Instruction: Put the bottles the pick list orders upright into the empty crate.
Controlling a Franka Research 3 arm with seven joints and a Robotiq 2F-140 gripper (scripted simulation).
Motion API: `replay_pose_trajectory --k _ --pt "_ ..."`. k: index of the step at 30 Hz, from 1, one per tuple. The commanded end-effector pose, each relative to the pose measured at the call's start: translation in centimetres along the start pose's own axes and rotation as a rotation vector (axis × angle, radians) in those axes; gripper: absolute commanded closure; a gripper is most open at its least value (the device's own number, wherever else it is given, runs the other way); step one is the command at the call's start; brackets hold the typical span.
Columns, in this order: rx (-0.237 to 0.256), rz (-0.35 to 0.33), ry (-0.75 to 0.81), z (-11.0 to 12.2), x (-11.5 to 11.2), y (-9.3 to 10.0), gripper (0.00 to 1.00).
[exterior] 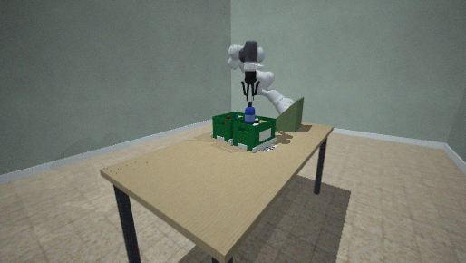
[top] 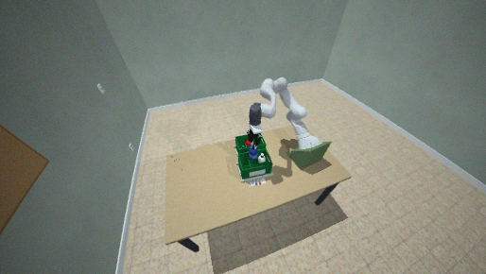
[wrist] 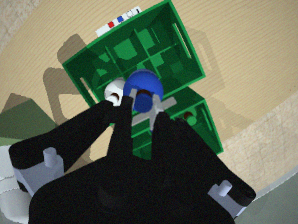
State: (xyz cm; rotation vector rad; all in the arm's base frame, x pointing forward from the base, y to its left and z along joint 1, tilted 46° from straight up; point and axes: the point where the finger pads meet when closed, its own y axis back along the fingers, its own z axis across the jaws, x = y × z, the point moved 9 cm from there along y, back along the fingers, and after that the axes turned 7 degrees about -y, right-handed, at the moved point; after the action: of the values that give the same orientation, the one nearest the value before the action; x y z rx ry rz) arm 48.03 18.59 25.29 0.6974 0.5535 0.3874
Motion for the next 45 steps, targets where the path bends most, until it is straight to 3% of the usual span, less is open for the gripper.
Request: replay_pose_trajectory --k 1,45 --pt "-0.003 0.015 -0.007 0.0 0.3 0.1 1.00" --pt "-0.003 0.015 -0.007 0.0 0.4 -3.9 1.00"
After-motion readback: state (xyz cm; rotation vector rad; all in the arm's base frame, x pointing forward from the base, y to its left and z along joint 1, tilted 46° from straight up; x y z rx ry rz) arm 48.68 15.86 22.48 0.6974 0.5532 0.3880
